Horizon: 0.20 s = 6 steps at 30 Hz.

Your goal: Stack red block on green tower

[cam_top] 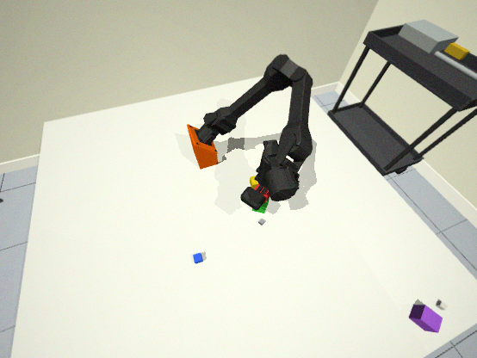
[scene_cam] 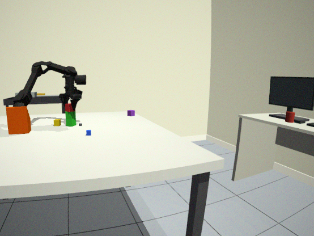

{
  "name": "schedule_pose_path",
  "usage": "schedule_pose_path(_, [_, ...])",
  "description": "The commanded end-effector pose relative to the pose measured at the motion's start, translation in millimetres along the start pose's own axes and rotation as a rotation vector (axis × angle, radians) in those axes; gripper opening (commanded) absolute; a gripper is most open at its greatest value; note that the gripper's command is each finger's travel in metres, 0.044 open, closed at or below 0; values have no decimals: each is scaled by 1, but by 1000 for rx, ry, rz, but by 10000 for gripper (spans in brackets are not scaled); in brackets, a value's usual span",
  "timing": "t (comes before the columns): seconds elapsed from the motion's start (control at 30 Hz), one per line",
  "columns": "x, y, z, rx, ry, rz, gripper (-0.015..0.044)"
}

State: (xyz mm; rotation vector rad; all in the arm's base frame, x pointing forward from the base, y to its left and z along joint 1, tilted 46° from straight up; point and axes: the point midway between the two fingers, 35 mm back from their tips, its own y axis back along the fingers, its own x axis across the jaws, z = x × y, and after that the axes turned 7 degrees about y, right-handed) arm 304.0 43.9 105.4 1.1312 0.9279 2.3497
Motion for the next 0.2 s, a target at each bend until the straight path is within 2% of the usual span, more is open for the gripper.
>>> schedule_pose_path(0.0, [0,0,0,0,0,0,440])
schedule_pose_path(0.17, [0,0,0,0,0,0,440])
